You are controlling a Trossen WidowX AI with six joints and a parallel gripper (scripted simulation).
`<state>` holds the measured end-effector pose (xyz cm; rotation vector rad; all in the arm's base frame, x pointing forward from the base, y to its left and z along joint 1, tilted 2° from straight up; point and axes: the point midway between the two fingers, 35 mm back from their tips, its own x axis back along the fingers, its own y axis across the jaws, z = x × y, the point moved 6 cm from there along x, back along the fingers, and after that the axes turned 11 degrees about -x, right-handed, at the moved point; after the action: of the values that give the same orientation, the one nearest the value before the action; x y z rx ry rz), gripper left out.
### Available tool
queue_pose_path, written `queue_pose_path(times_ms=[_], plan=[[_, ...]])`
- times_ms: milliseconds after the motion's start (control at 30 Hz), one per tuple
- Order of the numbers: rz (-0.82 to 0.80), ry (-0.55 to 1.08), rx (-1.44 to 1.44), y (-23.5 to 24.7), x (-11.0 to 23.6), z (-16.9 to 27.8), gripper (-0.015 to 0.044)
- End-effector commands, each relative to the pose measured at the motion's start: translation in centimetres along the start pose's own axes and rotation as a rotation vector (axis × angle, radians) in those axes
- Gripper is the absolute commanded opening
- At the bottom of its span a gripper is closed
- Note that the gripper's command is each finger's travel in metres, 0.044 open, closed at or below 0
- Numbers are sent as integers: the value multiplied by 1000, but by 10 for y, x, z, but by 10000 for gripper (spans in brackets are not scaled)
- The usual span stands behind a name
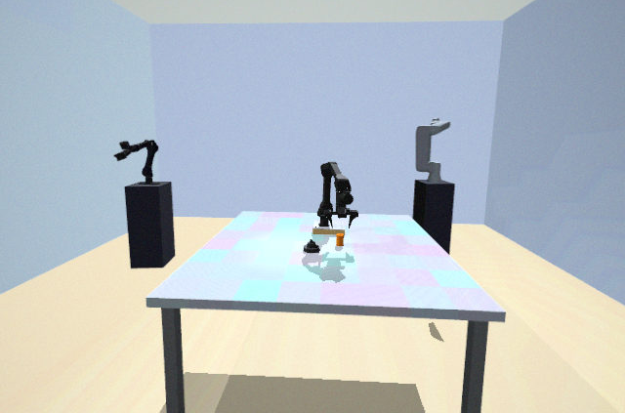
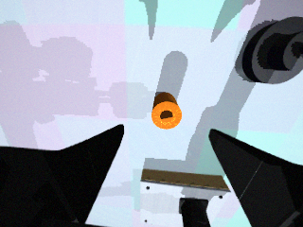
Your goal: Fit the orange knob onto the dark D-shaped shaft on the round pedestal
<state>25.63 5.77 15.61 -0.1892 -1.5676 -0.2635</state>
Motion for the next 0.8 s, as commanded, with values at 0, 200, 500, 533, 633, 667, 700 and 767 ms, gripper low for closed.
queue_pose_path(times_ms=[0, 200, 500, 533, 633, 667, 700, 767], plan=[[9, 5, -2, -2, -15, 0, 440], [9, 5, -2, -2, -20, 0, 440], [9, 4, 2, -1, -32, -2, 440], [9, 4, 3, -1, -33, -2, 440], [9, 4, 2, -1, -38, -2, 440], [9, 4, 2, -1, -40, -2, 440], [9, 4, 2, -1, -41, -2, 440], [9, 4, 2, -1, -45, -2, 440]])
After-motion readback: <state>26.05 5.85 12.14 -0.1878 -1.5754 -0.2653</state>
